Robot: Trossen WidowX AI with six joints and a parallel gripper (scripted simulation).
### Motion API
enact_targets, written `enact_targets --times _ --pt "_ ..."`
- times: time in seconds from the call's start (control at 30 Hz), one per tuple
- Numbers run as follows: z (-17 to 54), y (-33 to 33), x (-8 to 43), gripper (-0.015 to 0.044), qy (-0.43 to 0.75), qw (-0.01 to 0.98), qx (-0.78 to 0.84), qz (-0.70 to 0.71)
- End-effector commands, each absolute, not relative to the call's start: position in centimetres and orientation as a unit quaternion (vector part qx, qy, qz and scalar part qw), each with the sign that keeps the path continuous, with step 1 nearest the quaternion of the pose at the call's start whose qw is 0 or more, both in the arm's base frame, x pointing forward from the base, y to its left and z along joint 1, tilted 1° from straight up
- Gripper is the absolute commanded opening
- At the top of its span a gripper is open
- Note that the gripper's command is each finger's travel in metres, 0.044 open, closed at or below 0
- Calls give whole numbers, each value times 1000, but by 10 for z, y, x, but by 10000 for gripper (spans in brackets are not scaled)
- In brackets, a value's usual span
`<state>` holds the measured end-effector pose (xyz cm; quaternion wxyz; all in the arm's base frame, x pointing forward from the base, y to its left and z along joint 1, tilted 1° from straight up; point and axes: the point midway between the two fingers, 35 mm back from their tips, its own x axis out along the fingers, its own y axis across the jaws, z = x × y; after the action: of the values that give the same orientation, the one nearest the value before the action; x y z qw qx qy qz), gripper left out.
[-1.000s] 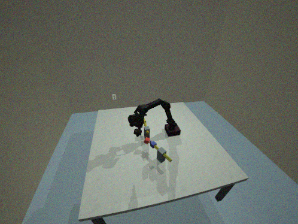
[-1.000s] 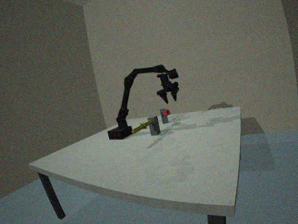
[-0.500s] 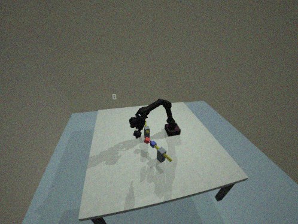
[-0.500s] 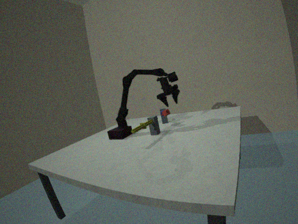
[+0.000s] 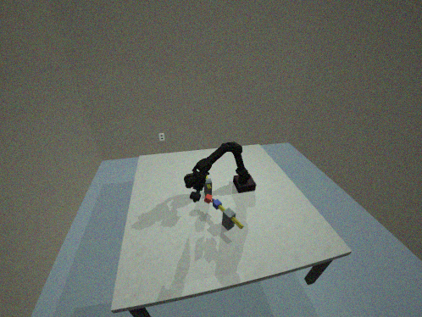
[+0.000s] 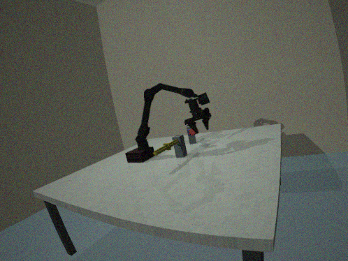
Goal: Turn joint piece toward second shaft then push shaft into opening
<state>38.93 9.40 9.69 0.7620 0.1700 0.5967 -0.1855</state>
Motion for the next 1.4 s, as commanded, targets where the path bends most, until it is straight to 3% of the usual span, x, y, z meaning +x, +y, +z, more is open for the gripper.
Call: enact_targets --times 0.0,0.47,1.2,1.37 --pt "95 98 385 440 595 763 171 -186" --pt "91 127 330 440 596 762 172 -186" --pt "63 126 335 440 596 762 172 -186" --pt "63 126 335 309 596 762 172 -186"
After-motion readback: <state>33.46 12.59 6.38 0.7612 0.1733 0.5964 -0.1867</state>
